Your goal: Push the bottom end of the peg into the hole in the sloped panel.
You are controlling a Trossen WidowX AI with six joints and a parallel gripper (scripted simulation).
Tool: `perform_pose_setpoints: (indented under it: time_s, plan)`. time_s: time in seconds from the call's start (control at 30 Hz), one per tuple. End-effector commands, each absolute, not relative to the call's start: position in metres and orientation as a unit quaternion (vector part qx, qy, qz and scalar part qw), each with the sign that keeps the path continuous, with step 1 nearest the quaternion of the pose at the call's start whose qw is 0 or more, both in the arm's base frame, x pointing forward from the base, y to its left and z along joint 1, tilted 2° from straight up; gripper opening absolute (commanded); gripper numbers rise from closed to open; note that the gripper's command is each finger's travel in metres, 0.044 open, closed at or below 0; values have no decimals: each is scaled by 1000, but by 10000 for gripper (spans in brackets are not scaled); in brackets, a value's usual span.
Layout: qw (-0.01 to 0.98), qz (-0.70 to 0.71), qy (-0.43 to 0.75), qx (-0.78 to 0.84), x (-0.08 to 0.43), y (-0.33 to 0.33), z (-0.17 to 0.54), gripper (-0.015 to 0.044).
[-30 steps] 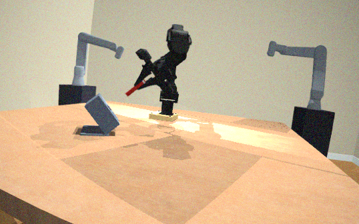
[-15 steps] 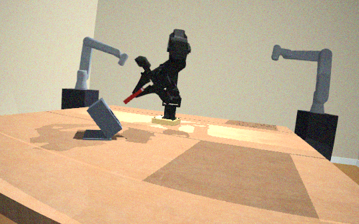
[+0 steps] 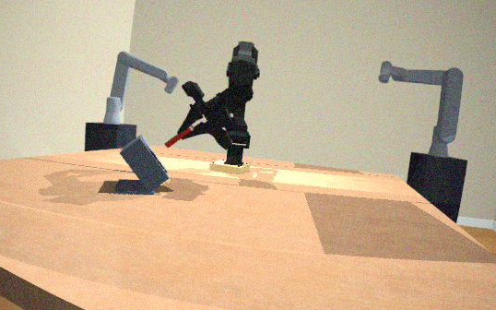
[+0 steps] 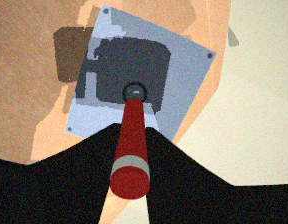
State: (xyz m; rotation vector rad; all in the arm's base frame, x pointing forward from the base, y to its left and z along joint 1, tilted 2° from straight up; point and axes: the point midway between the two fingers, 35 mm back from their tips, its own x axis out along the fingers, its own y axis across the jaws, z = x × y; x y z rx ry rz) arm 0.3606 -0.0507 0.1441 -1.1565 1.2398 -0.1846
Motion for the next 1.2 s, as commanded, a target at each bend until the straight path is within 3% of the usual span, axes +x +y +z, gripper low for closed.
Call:
perform_pose_setpoints:
  time_s: [0.0,1.17]
  plan:
    - [656,-85,547,-514,362,-53,141,0]
    - [659,-92,544,-511,370,-68,130,0]
